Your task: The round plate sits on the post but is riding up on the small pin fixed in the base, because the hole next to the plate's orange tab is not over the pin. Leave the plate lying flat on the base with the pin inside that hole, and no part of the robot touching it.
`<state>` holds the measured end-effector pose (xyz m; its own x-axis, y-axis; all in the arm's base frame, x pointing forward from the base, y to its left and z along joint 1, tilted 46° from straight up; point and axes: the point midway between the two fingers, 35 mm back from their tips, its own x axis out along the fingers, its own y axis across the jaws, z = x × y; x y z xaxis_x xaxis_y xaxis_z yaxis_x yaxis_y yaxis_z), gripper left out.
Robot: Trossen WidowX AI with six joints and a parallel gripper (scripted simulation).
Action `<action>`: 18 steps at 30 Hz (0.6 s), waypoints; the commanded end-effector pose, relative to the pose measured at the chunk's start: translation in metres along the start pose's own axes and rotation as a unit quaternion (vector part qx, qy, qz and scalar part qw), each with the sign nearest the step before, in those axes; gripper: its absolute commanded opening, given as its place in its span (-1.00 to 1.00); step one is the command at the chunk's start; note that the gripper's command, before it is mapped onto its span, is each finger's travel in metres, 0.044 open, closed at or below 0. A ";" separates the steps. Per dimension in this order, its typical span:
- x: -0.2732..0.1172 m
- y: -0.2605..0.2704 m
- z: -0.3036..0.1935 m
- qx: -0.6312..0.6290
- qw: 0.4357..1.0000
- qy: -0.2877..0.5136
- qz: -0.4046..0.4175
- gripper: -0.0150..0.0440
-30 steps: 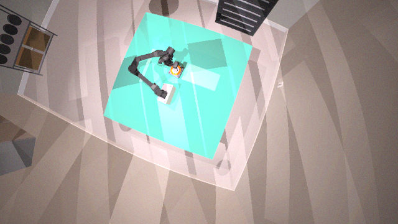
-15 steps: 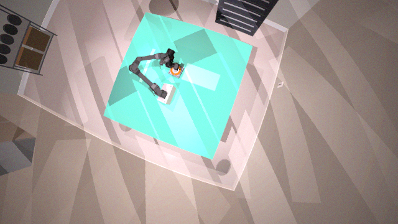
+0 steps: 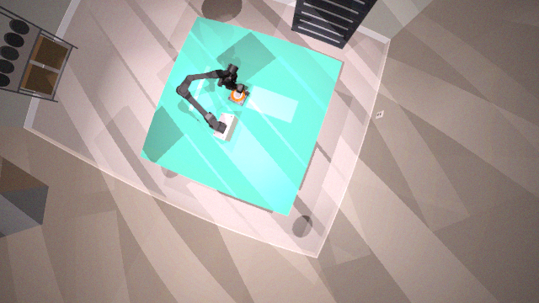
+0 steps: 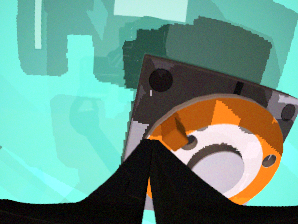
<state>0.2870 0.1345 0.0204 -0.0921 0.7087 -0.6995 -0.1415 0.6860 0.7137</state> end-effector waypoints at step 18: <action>-0.001 -0.019 0.020 -0.001 1.000 0.001 -0.001 -0.49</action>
<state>0.3073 0.1261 0.0124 -0.0888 0.7105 -0.6981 -0.1443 0.6843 0.7148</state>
